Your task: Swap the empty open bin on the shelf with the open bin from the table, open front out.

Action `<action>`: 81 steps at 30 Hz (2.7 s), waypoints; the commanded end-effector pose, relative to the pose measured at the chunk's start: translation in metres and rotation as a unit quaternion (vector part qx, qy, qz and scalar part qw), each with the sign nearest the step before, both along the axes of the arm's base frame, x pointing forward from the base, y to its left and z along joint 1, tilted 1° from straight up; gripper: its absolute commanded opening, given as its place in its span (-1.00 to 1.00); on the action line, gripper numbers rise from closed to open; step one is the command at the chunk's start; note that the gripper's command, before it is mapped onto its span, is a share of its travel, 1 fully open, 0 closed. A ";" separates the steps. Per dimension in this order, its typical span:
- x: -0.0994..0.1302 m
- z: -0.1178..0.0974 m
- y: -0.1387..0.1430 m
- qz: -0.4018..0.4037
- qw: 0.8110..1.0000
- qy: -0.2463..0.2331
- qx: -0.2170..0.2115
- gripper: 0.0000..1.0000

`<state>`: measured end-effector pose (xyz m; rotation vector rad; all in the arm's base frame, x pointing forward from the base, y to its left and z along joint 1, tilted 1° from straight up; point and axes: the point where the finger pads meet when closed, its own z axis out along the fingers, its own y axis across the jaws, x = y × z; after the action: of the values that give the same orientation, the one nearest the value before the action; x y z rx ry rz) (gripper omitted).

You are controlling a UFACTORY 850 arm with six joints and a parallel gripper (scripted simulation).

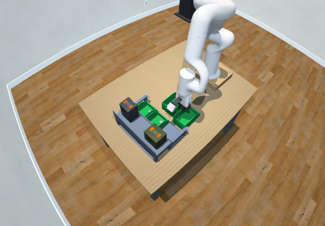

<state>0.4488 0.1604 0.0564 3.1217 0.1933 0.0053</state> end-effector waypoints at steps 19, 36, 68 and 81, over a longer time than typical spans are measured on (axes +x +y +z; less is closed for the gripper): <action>0.001 -0.027 0.000 0.000 1.000 -0.001 0.000 -0.49; 0.001 -0.037 0.000 0.000 1.000 -0.001 0.000 -0.49; 0.001 -0.037 0.000 0.000 1.000 -0.001 0.000 -1.00; 0.001 -0.037 0.000 0.000 1.000 -0.001 0.000 -1.00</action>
<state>0.4491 0.1599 0.0184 3.1217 0.1933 0.0057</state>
